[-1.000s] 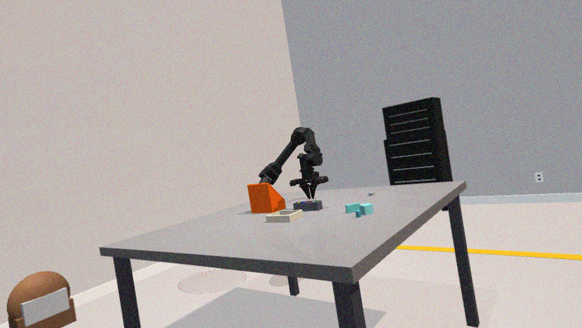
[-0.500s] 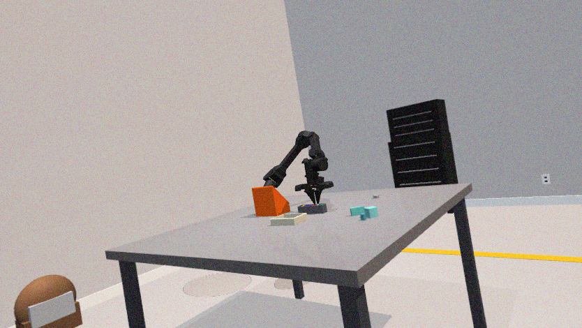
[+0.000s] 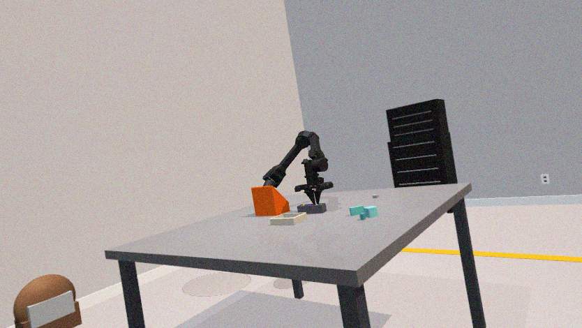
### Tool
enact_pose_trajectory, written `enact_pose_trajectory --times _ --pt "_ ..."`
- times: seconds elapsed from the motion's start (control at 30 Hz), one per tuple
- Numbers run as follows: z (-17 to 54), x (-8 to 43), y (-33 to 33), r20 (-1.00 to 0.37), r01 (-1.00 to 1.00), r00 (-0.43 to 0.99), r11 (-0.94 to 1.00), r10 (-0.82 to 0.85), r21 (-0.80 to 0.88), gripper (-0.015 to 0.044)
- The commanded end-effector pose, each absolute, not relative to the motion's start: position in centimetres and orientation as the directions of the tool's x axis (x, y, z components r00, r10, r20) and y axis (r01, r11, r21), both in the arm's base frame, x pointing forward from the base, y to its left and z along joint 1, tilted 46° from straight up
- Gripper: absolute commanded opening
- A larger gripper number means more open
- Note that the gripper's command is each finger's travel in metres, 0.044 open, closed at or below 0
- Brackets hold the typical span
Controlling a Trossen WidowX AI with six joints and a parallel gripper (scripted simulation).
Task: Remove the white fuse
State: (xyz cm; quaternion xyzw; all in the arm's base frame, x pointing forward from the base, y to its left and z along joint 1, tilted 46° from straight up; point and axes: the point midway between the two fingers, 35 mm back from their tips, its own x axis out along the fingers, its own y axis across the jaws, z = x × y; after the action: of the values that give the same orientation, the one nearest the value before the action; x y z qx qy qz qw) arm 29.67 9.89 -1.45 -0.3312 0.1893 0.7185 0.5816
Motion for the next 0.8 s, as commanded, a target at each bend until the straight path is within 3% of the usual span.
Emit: enact_pose_trajectory --times 0.0,0.17,0.53,0.77 --pt "-1.65 29.66 10.18 -0.692 -0.962 -0.102 -0.247 0.714 -0.113 0.0074" --pt "-1.80 29.63 10.35 -0.692 -0.962 -0.102 -0.247 0.714 -0.113 0.0074" --pt "-1.77 29.59 10.24 -0.696 -0.961 -0.105 -0.253 0.711 -0.113 0.0001" --pt "-1.65 29.62 10.12 -0.696 -0.961 -0.105 -0.252 0.710 -0.113 0.0000"
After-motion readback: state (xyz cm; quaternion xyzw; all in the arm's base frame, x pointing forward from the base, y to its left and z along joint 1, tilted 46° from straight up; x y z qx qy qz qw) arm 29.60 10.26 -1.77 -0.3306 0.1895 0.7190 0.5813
